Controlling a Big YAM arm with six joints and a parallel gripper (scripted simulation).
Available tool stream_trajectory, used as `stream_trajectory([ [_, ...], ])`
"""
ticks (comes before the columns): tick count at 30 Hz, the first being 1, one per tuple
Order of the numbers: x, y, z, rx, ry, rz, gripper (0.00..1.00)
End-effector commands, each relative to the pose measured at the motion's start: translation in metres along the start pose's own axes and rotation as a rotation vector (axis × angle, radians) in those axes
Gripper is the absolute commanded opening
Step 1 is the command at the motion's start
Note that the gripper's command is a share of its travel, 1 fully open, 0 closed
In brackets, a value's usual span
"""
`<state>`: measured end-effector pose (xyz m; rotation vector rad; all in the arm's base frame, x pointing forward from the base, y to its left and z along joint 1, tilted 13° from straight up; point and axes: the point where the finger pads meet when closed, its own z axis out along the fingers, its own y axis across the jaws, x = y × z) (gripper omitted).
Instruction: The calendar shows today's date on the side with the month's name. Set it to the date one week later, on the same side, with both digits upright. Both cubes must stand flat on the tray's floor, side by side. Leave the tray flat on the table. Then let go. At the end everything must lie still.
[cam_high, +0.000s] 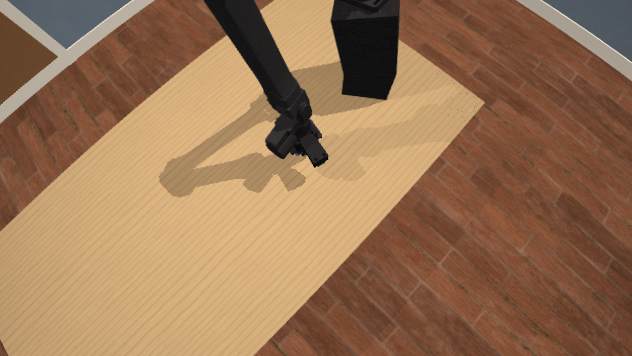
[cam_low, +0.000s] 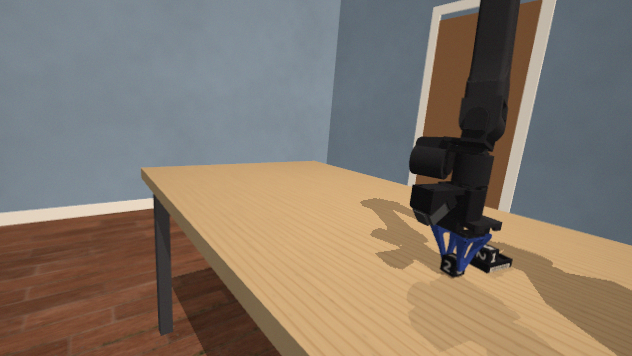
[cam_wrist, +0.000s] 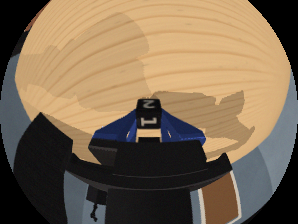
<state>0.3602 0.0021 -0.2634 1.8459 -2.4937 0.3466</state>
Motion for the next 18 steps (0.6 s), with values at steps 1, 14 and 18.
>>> stream_trajectory([
  [1, -0.0005, -0.0052, -0.0029, 0.012, -0.008, 0.000, 0.26],
  [14, -0.0002, -0.0057, -0.0030, 0.011, -0.008, -0.002, 0.26],
  [18, 0.0003, -0.0065, -0.0031, 0.011, -0.008, -0.002, 0.26],
])
